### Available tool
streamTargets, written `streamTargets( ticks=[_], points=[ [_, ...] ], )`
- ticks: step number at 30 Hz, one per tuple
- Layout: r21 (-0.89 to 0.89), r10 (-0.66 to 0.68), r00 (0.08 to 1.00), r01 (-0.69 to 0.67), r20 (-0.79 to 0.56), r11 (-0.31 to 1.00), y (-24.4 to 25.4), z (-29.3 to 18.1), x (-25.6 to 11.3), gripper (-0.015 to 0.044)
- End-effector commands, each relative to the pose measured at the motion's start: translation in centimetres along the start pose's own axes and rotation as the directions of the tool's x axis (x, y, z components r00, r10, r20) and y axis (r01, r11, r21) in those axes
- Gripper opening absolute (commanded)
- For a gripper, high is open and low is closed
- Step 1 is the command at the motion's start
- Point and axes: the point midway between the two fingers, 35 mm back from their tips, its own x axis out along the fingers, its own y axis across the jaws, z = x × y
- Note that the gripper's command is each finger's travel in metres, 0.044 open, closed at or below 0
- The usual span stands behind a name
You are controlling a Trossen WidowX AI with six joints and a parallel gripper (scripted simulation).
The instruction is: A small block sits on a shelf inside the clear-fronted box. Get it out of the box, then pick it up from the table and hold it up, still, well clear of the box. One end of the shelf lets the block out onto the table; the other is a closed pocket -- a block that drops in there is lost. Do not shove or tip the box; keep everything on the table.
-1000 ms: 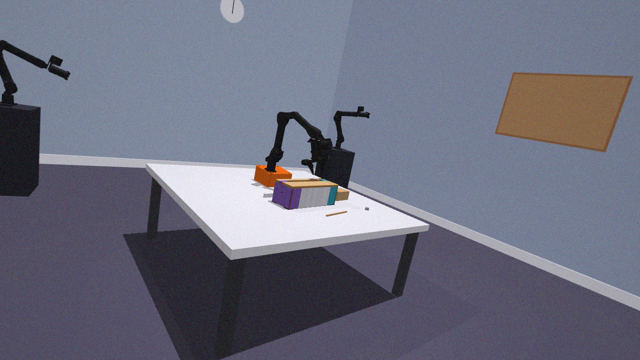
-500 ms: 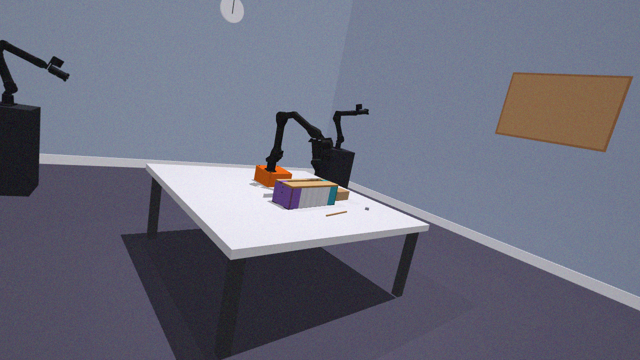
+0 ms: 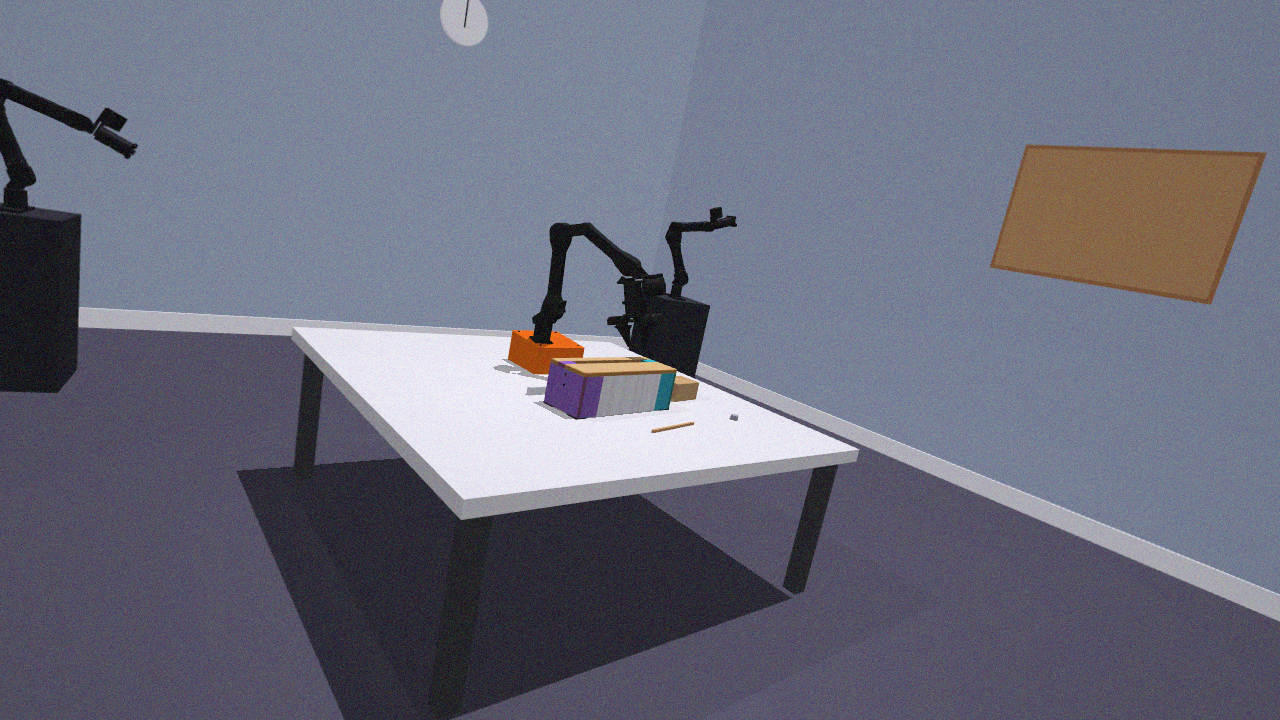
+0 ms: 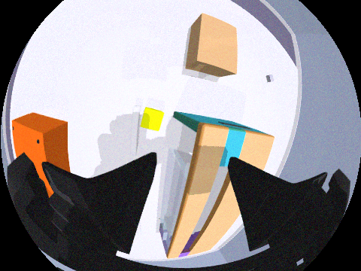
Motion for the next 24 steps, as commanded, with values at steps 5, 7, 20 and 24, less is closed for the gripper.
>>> streamTargets(
  ticks=[5, 7, 20, 24],
  points=[
    [-0.928, -0.104, 0.991, -0.037, -0.081, 0.371, 1.16, 1.03, -0.48, 0.0285],
    [-0.968, -0.115, 0.99, -0.055, -0.086, 0.247, 1.25, 1.17, -0.55, 0.0285],
    [-0.992, -0.125, 0.988, -0.079, -0.09, 0.095, 1.33, 1.31, -0.61, 0.0285],
    [-0.992, -0.125, 0.988, -0.079, -0.09, 0.095, 1.33, 1.31, -0.61, 0.0285]
  ],
)
